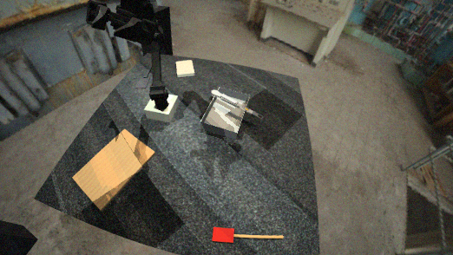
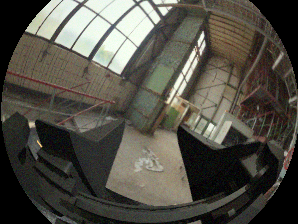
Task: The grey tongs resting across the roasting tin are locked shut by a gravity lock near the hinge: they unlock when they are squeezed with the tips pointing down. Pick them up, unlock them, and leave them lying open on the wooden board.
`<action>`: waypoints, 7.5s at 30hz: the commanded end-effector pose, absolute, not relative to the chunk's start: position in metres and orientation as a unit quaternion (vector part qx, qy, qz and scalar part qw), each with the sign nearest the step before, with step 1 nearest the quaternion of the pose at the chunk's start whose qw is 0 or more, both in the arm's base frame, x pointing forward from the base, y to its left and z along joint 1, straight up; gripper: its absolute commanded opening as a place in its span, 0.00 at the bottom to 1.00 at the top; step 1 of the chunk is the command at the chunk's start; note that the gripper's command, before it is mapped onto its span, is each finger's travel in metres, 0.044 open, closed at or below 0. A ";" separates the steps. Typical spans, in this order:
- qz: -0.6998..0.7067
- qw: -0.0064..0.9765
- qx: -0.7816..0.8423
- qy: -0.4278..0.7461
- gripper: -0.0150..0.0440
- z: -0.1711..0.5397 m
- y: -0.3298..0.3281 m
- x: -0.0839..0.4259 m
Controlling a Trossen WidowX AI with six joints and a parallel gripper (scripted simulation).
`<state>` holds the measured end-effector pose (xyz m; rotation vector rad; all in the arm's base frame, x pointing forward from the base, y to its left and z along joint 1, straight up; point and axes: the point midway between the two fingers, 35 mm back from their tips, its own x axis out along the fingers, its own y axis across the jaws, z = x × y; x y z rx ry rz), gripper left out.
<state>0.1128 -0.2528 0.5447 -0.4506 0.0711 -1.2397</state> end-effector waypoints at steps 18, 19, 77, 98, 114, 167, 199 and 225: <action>-0.218 0.957 0.014 0.193 0.69 0.363 -0.196 0.347; -0.199 0.958 0.027 0.206 0.69 0.352 -0.187 0.357; 0.110 0.711 0.262 0.644 0.69 0.055 0.154 0.395; 0.110 0.711 0.262 0.644 0.69 0.025 0.171 0.399; 0.113 0.709 0.263 0.645 0.65 0.009 0.180 0.400; 0.015 0.713 0.185 0.676 0.00 0.080 0.179 0.397; -0.106 0.708 0.123 0.688 0.00 0.081 0.124 0.407; -0.209 0.685 0.223 0.661 0.00 0.086 -0.049 0.413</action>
